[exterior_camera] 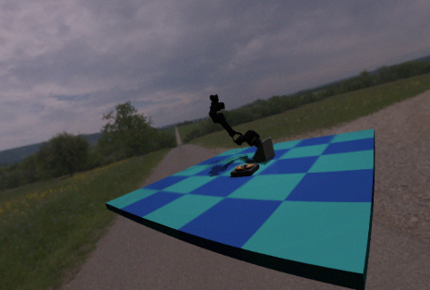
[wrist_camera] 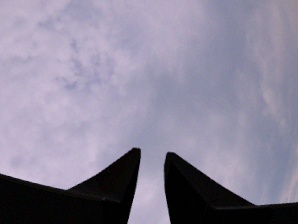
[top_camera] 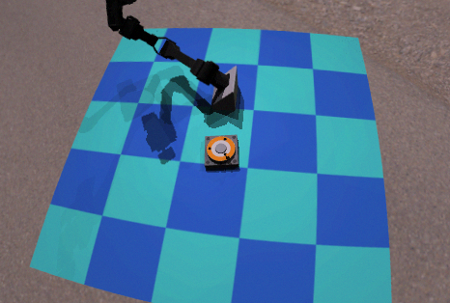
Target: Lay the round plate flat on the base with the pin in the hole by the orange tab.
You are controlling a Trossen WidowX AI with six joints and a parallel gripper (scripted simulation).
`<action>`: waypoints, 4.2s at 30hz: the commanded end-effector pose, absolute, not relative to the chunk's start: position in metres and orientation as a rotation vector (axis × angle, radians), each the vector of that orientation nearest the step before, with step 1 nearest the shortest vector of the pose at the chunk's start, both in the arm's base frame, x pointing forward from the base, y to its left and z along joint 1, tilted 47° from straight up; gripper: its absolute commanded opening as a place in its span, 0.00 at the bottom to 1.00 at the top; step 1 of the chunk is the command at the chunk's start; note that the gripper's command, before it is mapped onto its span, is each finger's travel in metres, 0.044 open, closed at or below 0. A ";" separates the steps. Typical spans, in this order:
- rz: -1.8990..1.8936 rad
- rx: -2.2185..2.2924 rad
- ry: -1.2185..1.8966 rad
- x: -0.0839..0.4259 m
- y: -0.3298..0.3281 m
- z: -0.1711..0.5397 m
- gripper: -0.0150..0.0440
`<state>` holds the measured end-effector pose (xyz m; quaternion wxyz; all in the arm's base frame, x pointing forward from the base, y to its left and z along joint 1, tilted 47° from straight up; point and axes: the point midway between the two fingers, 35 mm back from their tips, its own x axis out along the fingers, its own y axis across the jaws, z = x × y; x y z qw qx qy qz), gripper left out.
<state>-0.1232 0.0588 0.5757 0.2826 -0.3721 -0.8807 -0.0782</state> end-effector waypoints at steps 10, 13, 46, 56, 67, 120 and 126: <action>0.618 -0.771 -1.562 0.071 0.183 0.582 0.25; 0.763 -0.694 -1.255 0.133 0.215 0.559 0.25; -0.086 -0.281 1.235 0.366 0.146 0.054 0.25; -0.701 -0.553 1.471 0.312 0.060 -0.003 0.25; -0.701 -0.553 1.471 0.312 0.044 -0.020 0.25; -0.703 -0.554 1.470 0.332 0.038 0.019 0.25; -0.703 -0.565 1.471 0.332 0.033 0.013 0.25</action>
